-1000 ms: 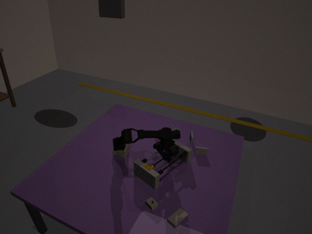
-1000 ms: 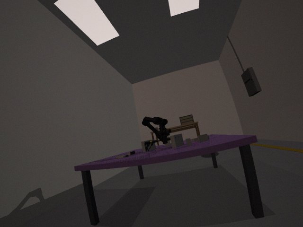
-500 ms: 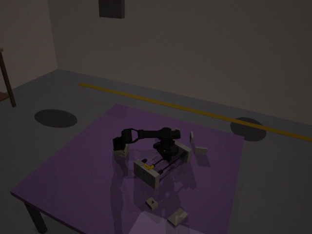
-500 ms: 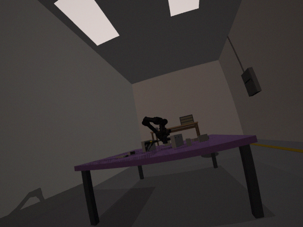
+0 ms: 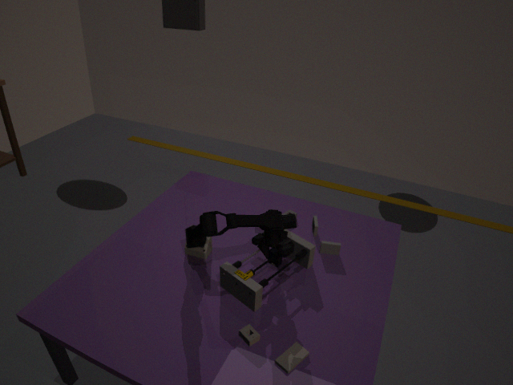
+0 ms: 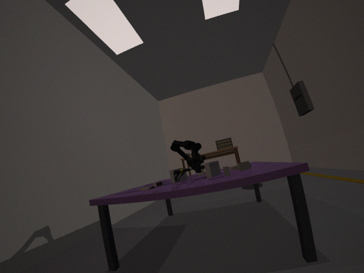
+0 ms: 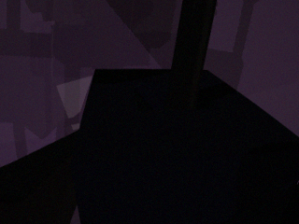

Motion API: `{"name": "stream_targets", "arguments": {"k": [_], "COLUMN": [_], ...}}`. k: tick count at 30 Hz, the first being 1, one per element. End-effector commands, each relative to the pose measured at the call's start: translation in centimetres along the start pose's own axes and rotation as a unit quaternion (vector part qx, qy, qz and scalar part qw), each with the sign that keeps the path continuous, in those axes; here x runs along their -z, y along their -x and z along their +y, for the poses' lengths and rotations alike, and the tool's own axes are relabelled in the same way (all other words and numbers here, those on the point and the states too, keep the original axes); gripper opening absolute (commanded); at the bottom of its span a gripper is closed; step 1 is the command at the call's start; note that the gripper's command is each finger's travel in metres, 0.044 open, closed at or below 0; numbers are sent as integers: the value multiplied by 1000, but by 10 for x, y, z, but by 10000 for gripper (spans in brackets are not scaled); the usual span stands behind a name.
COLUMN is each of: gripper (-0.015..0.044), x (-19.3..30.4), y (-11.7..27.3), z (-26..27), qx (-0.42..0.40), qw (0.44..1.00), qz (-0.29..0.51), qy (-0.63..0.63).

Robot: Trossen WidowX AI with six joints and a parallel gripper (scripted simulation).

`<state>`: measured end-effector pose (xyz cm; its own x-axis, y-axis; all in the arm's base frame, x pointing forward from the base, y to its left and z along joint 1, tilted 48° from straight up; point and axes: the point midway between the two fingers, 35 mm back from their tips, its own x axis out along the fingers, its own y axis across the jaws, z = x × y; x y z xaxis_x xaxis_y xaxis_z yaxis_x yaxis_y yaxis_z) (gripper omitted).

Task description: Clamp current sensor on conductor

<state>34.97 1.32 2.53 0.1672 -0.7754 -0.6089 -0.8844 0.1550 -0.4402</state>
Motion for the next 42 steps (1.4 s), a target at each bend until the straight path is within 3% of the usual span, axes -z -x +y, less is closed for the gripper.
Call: {"name": "stream_targets", "arguments": {"k": [1, 13, 20, 28, 30, 36, 42], "gripper": [266, 266, 440, 440, 440, 440, 440], "x": [0, 0, 0, 0, -1, 1, 1], "y": [0, 0, 0, 0, 11, 98, 101], "z": [0, 0, 0, 0, 1, 10, 10], "qx": [-1, -1, -1, -1, 3, 41, 42], "qw": [1000, 1000, 1000, 1000, 1000, 999, 999], "qz": [0, 0, 0, 0, 0, -2, -2], "qy": [1, 1, 1, 1, 1, 3, 3]}}
